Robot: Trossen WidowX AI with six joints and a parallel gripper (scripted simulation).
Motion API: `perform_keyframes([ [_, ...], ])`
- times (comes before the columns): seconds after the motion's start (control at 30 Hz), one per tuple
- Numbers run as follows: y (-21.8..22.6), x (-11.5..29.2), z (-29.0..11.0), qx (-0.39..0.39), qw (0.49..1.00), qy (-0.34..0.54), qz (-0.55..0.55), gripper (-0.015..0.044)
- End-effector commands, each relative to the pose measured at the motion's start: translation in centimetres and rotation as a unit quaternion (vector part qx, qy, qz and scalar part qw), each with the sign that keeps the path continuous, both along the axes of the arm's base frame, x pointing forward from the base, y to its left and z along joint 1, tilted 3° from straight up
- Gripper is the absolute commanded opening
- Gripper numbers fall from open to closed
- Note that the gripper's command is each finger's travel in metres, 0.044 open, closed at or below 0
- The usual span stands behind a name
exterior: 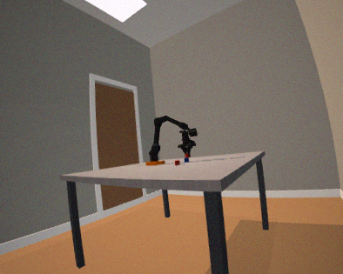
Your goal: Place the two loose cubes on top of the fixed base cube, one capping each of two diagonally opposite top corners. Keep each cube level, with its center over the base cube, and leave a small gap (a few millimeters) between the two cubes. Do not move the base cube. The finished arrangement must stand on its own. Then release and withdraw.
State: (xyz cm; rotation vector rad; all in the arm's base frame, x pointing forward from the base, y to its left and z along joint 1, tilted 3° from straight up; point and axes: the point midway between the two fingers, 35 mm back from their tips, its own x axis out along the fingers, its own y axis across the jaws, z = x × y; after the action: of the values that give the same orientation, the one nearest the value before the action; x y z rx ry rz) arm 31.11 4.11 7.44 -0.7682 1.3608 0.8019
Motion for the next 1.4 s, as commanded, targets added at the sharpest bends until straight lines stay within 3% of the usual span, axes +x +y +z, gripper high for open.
perform_keyframes([
  [0.0, 0.0, 0.0, -0.1, -0.001, 1.0, 0.0, 0.0, 0.0205],
  [0.77, -0.1, -0.1, 3.0, 0.0, 1.0, 0.0, 0.0, 0.0205],
  [0.8, -0.2, -0.1, 2.8, 0.0, 1.0, 0.0, -0.008, 0.0231],
  [0.87, -1.3, 0.2, 3.0, 0.002, 0.998, 0.003, -0.061, 0.0265],
  [1.07, -6.2, 1.2, 3.9, 0.009, 0.955, 0.013, -0.297, 0.0265],
  [1.37, -13.9, 1.0, 5.1, 0.02, 0.787, 0.025, -0.616, 0.0265],
])
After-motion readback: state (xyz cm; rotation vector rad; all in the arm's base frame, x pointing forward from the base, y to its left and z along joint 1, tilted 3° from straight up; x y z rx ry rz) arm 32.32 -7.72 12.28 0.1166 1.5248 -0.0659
